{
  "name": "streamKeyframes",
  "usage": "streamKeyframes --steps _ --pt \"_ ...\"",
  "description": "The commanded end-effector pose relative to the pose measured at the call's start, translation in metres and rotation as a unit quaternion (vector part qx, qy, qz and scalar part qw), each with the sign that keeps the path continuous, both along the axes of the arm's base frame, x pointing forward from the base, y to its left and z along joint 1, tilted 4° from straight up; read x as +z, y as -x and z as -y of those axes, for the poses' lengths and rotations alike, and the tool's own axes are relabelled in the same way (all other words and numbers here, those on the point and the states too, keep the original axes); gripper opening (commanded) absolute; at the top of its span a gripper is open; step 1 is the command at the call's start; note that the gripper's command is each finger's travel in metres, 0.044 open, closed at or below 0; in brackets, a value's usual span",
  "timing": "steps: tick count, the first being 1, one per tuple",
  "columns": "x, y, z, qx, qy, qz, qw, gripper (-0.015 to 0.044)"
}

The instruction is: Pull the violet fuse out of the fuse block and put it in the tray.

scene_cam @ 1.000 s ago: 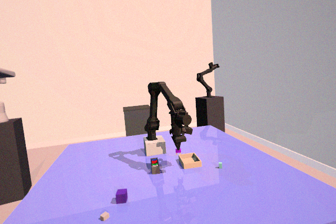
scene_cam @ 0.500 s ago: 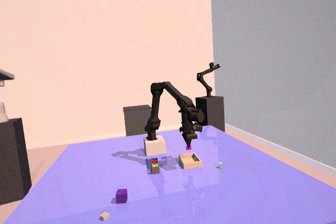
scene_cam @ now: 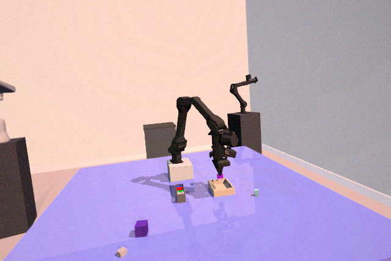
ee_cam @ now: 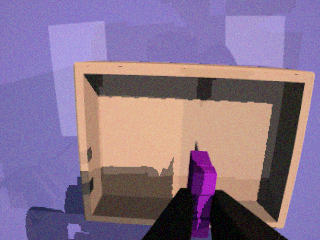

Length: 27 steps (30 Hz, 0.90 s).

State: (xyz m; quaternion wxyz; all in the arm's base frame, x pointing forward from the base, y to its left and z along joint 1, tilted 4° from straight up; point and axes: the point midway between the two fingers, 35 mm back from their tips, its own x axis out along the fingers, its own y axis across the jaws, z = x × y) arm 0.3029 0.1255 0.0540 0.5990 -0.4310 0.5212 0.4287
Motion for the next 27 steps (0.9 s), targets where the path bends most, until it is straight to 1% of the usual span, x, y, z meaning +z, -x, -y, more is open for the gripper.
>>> streamKeyframes --steps 1,12,24,25,27 --pt "-0.008 0.000 0.000 -0.002 0.003 -0.002 1.000 0.0000" --pt "-0.021 -0.001 0.000 -0.002 0.003 -0.002 1.000 0.0000" --pt "-0.018 -0.001 -0.001 0.000 0.000 -0.001 1.000 0.0315" --pt "-0.015 -0.001 -0.001 0.000 0.001 -0.001 1.000 0.0330" --pt "0.007 0.001 0.001 -0.001 0.002 -0.002 1.000 0.0330"
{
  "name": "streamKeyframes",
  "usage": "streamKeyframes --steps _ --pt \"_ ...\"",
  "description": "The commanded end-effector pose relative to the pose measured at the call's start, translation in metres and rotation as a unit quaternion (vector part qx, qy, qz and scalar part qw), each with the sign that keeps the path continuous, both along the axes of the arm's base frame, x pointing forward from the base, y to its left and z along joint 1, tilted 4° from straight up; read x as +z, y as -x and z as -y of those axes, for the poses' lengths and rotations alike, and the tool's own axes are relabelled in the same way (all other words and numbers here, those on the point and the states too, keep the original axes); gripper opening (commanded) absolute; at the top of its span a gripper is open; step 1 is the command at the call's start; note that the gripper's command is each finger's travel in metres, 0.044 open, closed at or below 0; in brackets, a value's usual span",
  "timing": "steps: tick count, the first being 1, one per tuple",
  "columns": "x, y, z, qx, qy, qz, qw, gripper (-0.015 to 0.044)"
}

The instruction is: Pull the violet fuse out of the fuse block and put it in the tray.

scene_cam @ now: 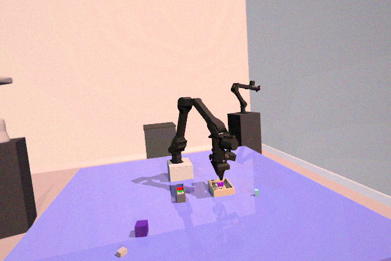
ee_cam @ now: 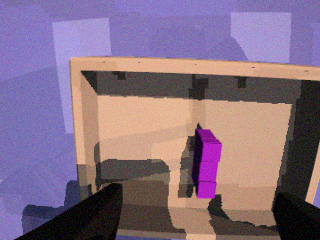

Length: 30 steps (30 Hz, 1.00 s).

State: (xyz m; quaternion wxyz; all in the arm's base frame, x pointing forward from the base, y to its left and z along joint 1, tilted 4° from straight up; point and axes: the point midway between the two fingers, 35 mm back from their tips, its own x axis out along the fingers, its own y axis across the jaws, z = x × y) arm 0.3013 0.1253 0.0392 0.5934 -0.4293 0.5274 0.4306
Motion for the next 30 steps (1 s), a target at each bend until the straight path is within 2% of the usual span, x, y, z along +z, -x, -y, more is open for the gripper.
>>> streamKeyframes --steps 1,30 --pt "0.0304 0.0003 0.0016 -0.002 0.000 0.006 1.000 0.0330" --pt "0.0325 0.0008 0.0011 -0.001 -0.002 0.005 1.000 0.0330"
